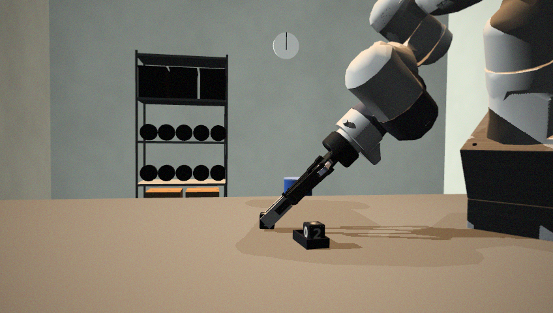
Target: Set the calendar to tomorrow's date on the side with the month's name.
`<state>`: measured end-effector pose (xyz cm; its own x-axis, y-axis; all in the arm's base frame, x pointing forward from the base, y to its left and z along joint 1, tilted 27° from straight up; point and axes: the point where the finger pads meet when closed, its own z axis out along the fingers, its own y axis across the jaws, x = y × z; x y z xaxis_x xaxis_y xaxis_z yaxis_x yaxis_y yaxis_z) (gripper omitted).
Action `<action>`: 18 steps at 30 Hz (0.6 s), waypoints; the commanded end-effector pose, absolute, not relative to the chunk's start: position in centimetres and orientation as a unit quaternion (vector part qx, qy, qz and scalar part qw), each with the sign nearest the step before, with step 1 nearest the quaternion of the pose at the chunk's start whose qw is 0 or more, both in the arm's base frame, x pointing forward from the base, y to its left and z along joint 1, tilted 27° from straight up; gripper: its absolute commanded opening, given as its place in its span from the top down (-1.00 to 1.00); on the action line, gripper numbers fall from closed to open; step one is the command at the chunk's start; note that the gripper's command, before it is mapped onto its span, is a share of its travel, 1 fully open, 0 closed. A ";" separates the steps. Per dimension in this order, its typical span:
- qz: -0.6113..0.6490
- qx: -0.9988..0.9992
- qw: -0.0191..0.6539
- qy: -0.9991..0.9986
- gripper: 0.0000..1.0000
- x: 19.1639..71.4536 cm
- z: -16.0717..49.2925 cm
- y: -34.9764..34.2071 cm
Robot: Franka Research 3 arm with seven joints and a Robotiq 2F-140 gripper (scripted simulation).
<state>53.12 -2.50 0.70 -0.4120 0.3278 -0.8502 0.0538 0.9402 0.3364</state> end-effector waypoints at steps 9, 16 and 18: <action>0.128 0.118 0.530 0.830 0.68 52.0 3.6 -3.6; 0.128 0.118 0.530 0.830 0.68 51.1 5.9 -4.4; 0.128 0.118 0.530 0.830 0.68 50.9 6.2 -4.5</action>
